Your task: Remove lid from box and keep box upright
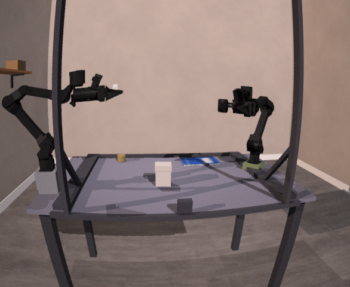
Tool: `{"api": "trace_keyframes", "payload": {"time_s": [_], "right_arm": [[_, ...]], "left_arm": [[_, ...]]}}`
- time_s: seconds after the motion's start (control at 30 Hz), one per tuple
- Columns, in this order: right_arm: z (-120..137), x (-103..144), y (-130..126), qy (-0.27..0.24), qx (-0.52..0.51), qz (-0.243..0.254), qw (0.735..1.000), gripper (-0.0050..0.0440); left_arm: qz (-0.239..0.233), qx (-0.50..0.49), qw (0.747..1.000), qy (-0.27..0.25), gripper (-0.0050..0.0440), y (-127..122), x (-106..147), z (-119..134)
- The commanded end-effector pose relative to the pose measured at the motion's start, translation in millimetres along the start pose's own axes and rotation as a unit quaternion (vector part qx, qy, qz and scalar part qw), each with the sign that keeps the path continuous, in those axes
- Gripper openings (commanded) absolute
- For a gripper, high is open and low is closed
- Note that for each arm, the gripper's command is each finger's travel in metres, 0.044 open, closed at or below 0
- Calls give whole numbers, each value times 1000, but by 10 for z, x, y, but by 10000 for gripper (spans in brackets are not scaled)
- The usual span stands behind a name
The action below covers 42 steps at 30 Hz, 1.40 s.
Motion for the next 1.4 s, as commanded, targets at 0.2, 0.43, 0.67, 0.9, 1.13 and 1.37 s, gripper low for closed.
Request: {"api": "trace_keyframes", "payload": {"time_s": [0.2,0.43,0.67,0.9,1.13,1.37], "right_arm": [[-53,10,-6,-8,0,1,1000,440],[-53,10,-6,-8,0,1,1000,440],[36,-13,-13,3,-1,8,1000,440],[389,-157,-84,26,-9,59,998,440],[739,-304,-155,49,-15,110,993,440],[1251,-545,-270,83,-24,183,979,440]], "left_arm": [[1,0,1000,-10,440,-7,12,-64],[1,0,1000,-10,440,-7,12,-64],[2,-2,1000,-4,402,1,-21,-84],[5,-16,994,105,402,71,-320,92],[9,-27,977,213,402,138,-668,285],[16,-42,933,357,402,210,-1245,602]]}}
Point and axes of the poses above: on each arm, the point midway between the two fingers, 35 mm back from their tips, its own x axis back along the fingers, its own y axis across the jaws, z = x × y, the point moved 10 cm from there along x, back along the fingers, and after that the axes turned 6 degrees about x, right-handed, at the moved point
